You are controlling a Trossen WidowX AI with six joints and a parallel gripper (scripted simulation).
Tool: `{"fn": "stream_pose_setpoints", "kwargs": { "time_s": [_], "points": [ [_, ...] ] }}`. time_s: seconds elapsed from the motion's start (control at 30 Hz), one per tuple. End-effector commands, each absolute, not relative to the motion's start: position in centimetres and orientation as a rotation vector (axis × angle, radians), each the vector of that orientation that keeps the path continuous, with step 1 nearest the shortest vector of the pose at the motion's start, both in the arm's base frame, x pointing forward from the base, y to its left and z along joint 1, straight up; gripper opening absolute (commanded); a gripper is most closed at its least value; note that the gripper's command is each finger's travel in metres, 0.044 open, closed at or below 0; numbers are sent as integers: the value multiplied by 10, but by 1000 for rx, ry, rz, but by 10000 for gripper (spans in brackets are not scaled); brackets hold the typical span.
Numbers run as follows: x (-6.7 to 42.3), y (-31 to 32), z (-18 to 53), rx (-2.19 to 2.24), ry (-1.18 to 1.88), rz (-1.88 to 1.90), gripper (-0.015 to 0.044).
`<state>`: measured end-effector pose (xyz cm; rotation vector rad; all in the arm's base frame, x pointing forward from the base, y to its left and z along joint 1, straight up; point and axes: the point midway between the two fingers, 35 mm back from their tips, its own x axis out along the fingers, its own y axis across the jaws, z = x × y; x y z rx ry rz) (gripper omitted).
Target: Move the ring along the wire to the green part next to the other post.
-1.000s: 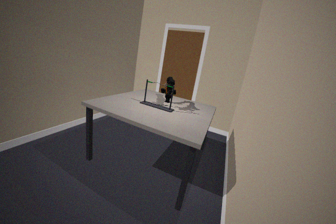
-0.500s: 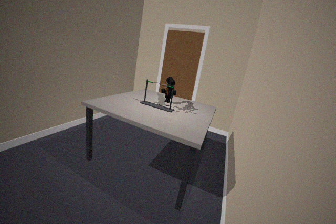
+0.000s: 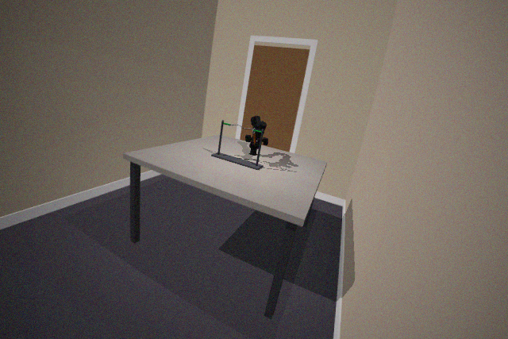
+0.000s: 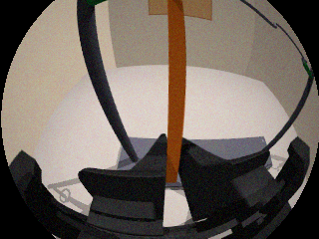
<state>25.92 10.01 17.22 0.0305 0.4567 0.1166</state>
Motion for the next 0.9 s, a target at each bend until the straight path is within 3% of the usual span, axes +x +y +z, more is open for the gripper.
{"fn": "stream_pose_setpoints", "kwargs": {
  "time_s": [0.0, 0.87],
  "points": [
    [260, 103, 175, 38, 449, 112, -150],
    [261, 115, 162, 41, 447, 114, -150]
  ]
}}
